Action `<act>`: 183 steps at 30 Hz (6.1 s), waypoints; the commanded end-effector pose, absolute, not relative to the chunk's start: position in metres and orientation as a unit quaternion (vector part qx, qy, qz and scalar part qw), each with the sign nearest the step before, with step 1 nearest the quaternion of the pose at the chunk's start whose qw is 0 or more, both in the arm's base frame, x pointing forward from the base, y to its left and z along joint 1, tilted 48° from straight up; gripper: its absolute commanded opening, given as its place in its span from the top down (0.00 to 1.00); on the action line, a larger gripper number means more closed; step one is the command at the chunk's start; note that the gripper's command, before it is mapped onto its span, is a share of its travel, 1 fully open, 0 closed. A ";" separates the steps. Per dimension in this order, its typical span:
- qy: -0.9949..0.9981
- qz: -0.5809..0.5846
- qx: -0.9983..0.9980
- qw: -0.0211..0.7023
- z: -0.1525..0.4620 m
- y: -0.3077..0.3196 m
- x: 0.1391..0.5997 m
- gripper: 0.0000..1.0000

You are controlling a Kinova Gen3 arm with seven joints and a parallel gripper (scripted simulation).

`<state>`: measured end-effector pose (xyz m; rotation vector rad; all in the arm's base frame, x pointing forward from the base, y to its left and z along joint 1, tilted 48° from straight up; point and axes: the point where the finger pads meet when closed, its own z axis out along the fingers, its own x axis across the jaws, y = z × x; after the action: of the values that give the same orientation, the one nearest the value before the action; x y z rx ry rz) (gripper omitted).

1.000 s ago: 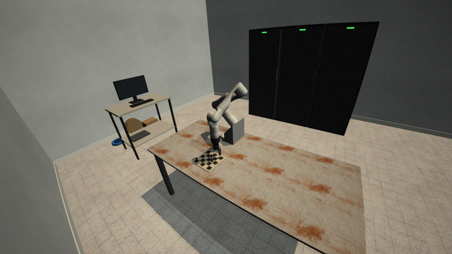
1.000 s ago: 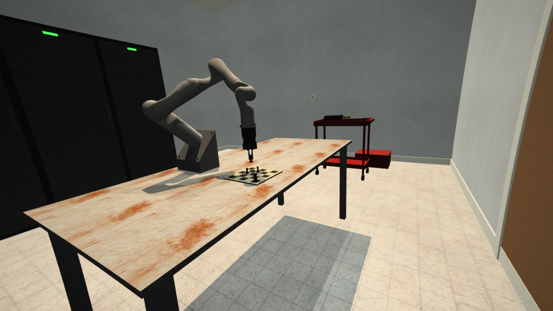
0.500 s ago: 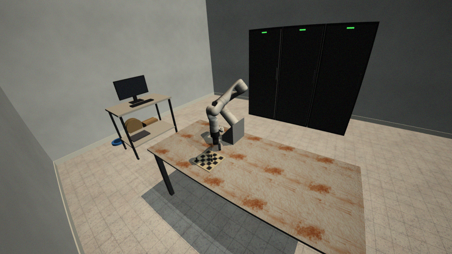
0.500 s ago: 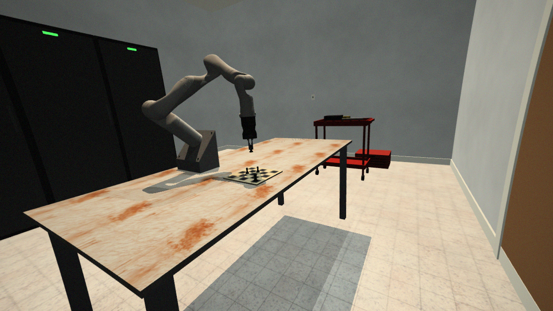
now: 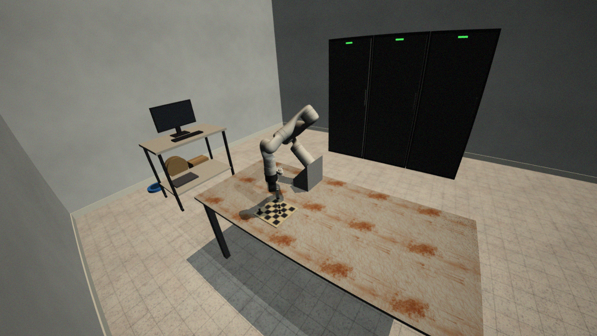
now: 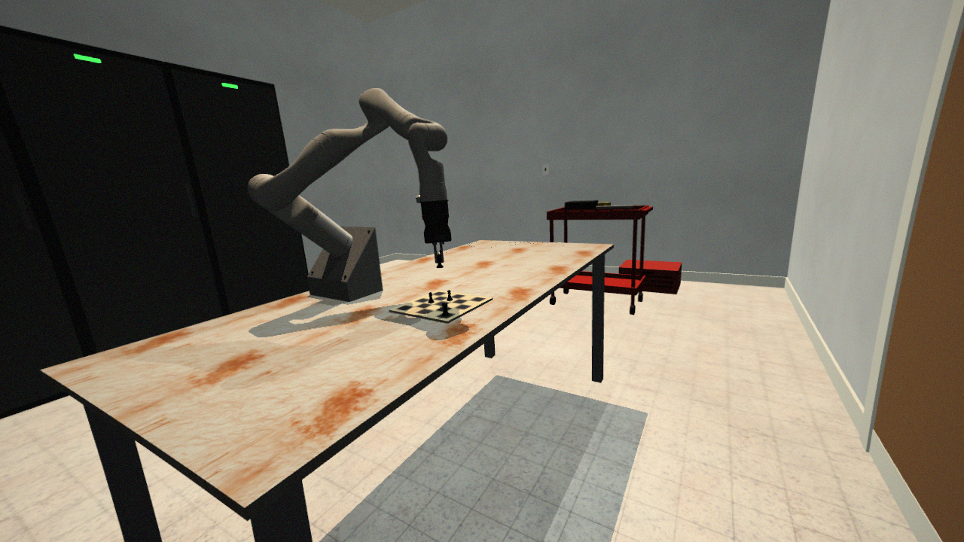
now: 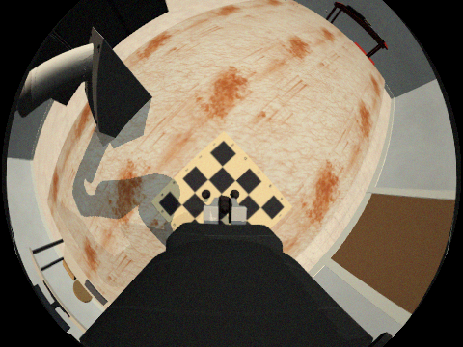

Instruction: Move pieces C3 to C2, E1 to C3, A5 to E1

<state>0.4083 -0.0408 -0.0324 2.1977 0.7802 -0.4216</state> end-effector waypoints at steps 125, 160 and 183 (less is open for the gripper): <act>0.302 -0.171 0.863 0.366 -0.082 -0.132 0.415 1.00; 0.304 -0.171 0.863 0.366 -0.083 -0.131 0.416 1.00; 0.305 -0.171 0.863 0.366 -0.083 -0.130 0.417 1.00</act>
<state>0.4146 -0.1313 -0.0823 2.2169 0.7723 -0.4445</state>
